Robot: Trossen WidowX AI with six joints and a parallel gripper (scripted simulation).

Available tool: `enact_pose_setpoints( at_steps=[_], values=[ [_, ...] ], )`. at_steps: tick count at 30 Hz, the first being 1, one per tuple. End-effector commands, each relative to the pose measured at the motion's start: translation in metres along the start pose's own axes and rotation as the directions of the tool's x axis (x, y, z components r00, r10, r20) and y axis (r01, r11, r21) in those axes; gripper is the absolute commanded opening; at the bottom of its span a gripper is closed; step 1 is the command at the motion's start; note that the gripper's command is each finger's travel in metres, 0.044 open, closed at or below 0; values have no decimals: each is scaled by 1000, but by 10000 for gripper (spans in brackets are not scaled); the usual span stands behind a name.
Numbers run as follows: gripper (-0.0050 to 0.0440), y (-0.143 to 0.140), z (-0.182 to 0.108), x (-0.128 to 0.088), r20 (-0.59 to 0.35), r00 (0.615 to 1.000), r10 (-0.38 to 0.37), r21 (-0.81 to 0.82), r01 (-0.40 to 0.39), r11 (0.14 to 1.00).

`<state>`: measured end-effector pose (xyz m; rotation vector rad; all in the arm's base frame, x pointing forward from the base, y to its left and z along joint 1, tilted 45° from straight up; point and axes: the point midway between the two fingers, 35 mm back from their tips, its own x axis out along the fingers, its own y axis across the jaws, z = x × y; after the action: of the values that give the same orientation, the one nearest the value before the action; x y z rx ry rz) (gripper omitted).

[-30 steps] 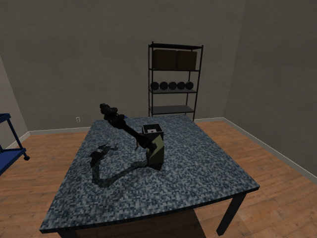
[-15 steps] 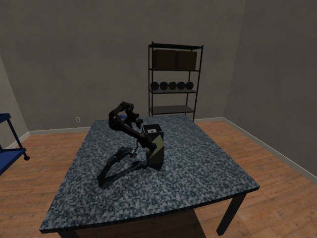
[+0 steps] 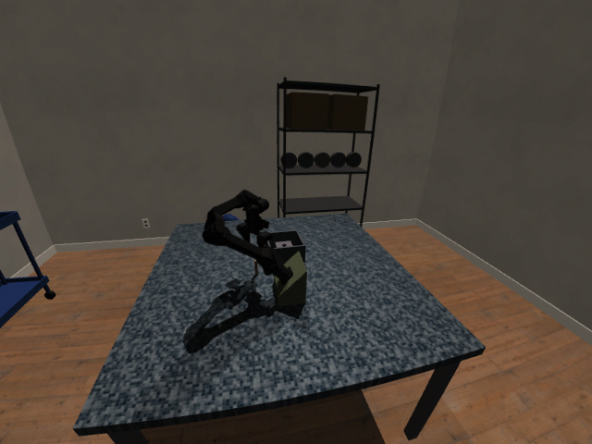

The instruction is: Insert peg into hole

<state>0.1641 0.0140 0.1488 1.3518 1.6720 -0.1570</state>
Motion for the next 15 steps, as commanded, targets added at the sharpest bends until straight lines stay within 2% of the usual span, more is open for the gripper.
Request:
enact_pose_setpoints(
  at_steps=[1,4,15],
  values=[
    [440,-2,-1,10,-12,1000,4,6,-4,1000],
    [440,-2,-1,35,-13,1000,5,6,-5,1000],
    [440,-2,-1,45,-13,1000,5,6,-5,1000]
  ],
)
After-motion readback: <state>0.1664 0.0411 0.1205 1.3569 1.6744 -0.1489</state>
